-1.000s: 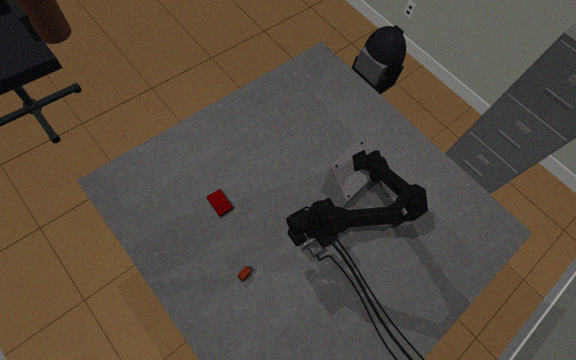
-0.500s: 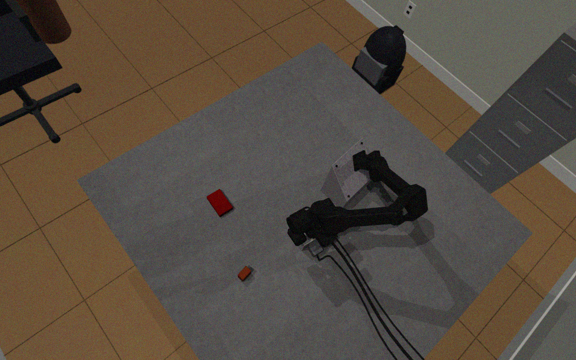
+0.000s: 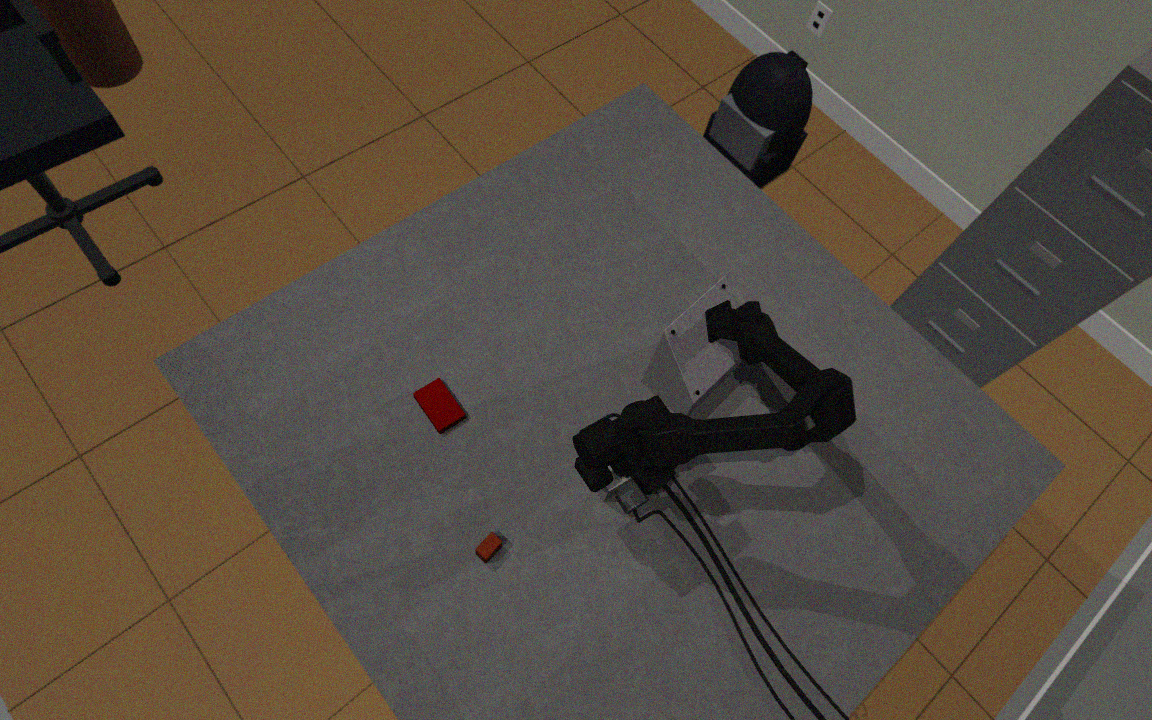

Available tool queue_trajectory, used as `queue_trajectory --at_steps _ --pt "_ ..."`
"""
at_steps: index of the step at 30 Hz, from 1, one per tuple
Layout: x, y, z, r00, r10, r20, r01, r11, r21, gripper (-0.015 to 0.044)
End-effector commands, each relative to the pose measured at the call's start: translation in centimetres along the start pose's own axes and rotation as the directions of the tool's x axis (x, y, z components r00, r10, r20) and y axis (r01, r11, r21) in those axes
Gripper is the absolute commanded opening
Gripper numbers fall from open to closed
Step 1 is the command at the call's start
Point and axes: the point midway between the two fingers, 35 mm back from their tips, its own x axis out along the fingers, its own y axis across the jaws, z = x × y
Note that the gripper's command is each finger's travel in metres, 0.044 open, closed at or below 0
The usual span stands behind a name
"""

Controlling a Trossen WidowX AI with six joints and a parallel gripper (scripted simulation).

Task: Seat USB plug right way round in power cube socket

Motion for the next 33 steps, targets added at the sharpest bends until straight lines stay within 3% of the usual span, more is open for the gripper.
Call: queue_trajectory --at_steps 1,21,25,33 --pt "0.28 0.05 0.06 1.0 0.005 0.001 -0.005 1.0 -0.001 0.0" --pt "0.28 0.05 0.06 1.0 0.005 0.001 -0.005 1.0 -0.001 0.0" --pt "0.02 0.01 0.01 1.0 0.0 0.0 0.0 1.0 0.0 0.0095" --pt "0.02 0.01 0.01 1.0 0.0 0.0 0.0 1.0 0.0 0.0095"
